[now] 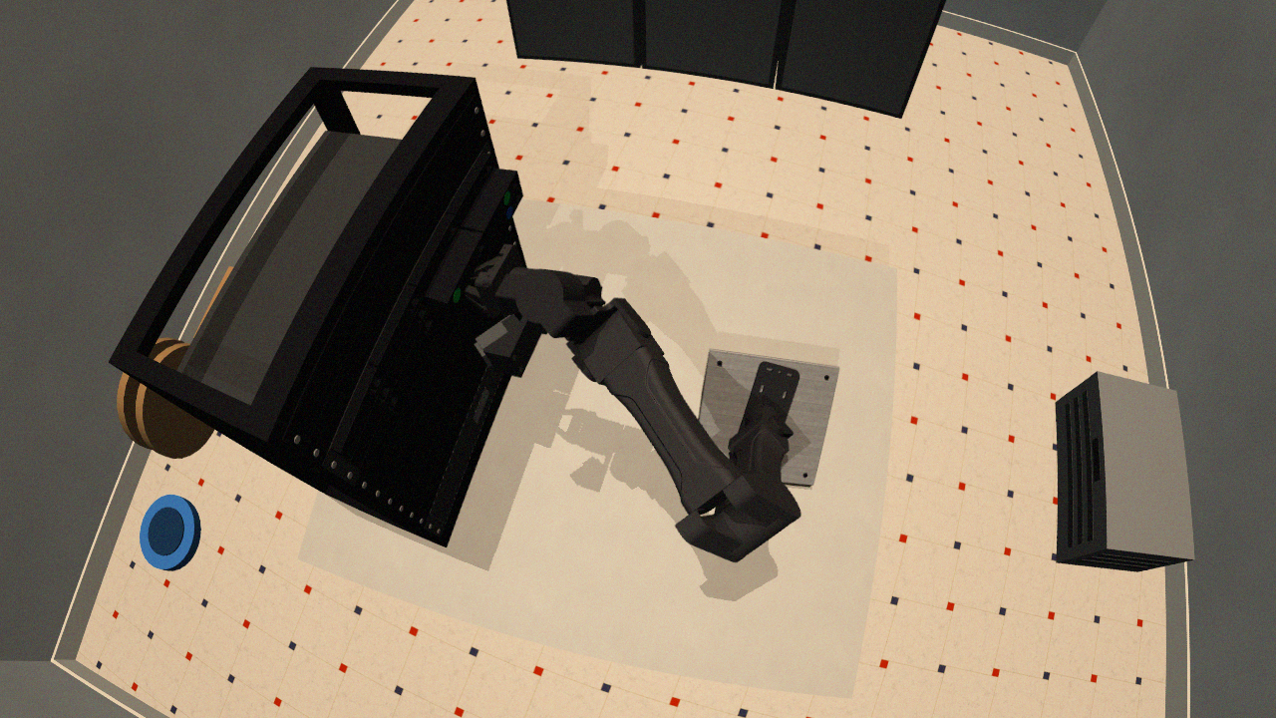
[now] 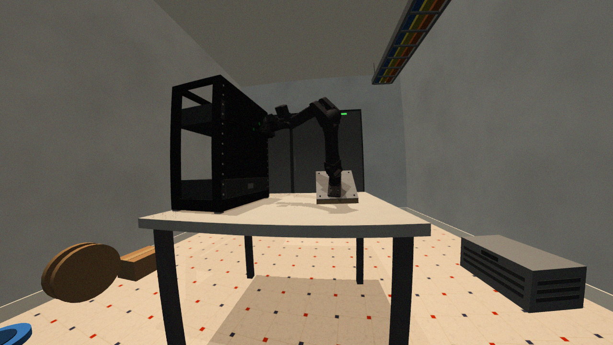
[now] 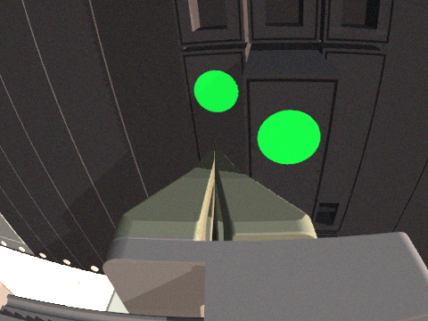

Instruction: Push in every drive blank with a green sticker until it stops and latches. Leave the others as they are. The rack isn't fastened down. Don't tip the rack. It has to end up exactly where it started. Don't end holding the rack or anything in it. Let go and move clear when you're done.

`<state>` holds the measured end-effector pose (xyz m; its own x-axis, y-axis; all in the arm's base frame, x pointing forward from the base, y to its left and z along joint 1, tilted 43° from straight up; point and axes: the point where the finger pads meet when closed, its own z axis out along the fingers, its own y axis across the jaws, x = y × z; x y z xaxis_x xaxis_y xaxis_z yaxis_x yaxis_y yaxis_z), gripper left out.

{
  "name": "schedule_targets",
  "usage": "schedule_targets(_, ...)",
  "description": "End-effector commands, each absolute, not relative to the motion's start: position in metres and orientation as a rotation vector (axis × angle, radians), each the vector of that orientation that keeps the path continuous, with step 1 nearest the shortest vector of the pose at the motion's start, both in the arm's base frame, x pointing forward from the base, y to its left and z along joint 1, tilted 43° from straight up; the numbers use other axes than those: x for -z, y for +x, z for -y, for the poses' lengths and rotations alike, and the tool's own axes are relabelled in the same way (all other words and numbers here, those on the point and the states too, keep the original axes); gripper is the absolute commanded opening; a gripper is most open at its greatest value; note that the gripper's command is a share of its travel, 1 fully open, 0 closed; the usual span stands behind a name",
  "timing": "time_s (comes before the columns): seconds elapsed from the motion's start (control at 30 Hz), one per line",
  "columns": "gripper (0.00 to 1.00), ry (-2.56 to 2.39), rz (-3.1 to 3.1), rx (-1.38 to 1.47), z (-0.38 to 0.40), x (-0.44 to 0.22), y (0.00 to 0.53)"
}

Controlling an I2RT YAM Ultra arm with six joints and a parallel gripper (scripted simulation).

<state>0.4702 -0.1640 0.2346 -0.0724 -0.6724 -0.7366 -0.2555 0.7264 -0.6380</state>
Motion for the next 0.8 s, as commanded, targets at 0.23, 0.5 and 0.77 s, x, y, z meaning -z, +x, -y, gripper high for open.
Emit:
schedule_targets(0.23,0.0,-0.7,-1.541,0.623,0.2019,-0.2905,0.4919)
schedule_targets(0.5,0.0,-0.697,-1.542,0.625,0.2035,-0.2906,0.4907)
schedule_targets(0.77,0.0,-0.697,-1.542,0.625,0.2035,-0.2906,0.4907)
